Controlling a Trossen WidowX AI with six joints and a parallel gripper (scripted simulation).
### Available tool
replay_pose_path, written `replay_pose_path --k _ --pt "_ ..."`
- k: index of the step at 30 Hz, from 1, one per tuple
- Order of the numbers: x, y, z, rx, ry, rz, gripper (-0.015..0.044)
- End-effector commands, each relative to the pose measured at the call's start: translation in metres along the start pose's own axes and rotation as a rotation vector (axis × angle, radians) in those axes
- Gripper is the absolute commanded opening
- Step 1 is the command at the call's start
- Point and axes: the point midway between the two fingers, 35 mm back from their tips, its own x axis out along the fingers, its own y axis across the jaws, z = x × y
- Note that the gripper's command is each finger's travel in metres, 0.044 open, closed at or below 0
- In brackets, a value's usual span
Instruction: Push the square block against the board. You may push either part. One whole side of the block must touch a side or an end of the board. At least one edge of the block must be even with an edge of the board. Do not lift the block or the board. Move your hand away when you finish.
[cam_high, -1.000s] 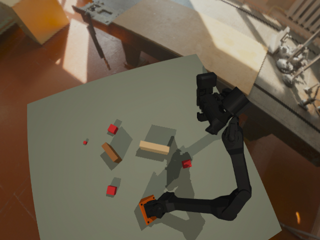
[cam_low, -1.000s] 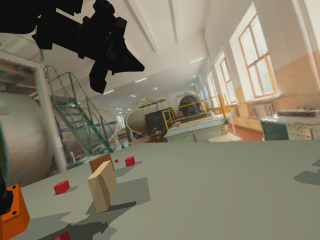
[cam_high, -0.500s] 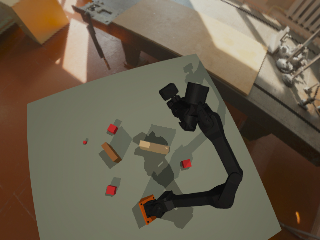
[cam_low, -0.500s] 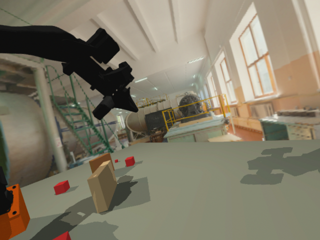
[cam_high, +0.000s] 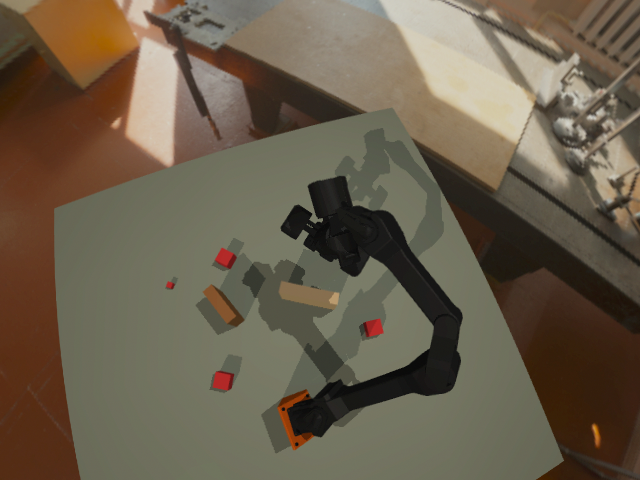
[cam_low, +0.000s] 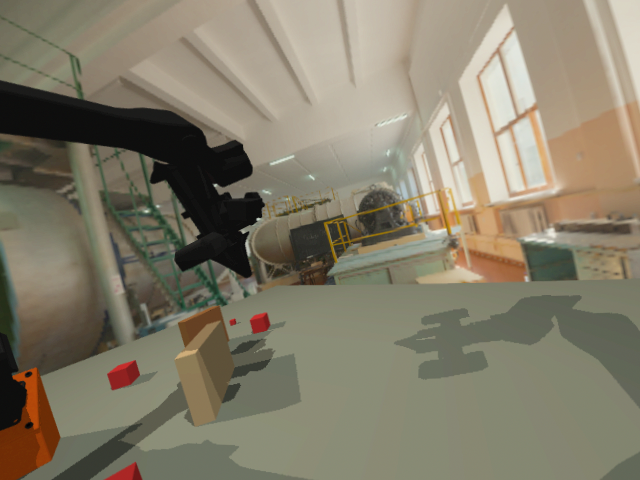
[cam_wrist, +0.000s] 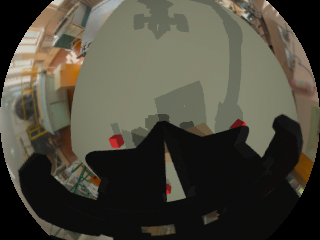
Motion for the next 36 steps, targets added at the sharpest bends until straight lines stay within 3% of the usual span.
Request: replay_pose_path --k 1,11,16,22,36 --pt "0.013 -0.005 -0.02 -0.09 0.062 -0.085 0.0" --pt "0.031 -0.023 -0.058 -0.311 0.204 -0.273 0.0" --pt "0.034 -0.024 -0.059 -0.315 0.207 -0.275 0.0" --pt "0.079 -0.037 -0.065 -0.318 0.203 -0.271 0.0" --pt "0.074 -0.04 -0.08 -0.318 0.205 -0.27 0.0"
